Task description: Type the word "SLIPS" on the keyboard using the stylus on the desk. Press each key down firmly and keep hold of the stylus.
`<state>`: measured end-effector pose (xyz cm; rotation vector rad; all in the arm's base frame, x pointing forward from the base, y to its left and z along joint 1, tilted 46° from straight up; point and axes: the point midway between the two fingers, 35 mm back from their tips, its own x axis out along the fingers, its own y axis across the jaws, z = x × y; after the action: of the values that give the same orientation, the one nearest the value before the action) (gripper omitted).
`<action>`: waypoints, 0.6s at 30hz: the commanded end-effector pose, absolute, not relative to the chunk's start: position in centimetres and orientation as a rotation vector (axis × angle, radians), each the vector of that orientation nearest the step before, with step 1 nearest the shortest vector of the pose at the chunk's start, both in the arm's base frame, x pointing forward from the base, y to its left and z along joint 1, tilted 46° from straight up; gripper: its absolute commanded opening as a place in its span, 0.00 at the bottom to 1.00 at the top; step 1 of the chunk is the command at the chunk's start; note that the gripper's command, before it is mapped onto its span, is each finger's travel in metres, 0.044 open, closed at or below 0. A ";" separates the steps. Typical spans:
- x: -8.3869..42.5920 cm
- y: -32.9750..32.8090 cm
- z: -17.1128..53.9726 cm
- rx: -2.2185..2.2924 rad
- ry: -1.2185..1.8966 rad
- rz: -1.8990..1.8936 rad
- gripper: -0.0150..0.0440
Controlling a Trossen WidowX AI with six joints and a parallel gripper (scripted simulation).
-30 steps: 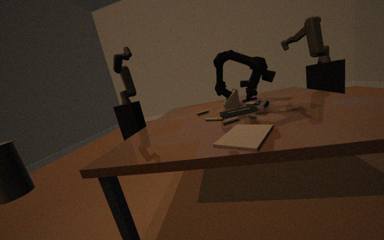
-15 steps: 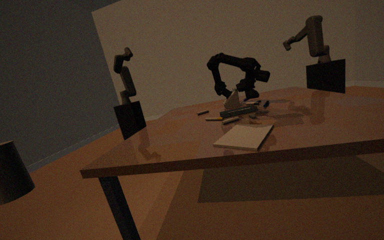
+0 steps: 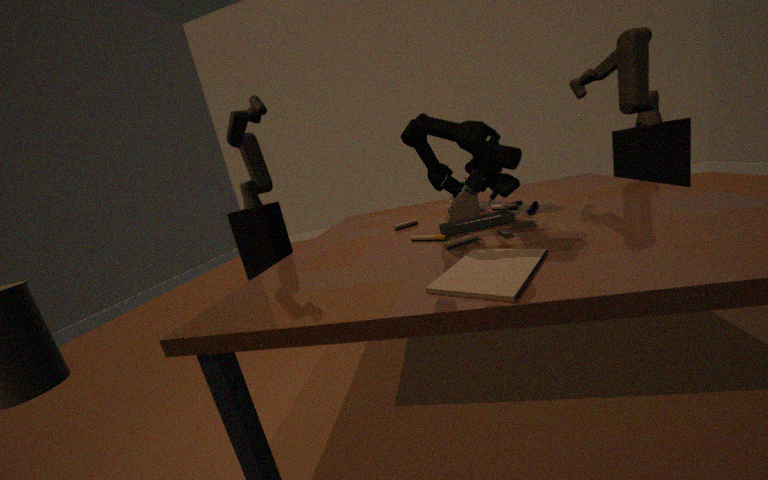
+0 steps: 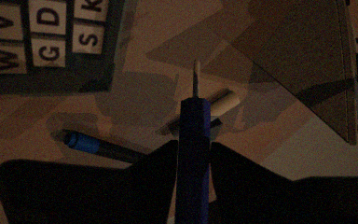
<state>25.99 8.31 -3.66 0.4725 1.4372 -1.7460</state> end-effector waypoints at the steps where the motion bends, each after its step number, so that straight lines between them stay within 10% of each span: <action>1: 27.0 8.5 -2.9 0.535 1.572 -1.640 0.25; 18: 30.6 8.2 0.6 0.734 1.929 -1.101 0.25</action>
<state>30.09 8.12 0.17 0.7134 1.9102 -1.1667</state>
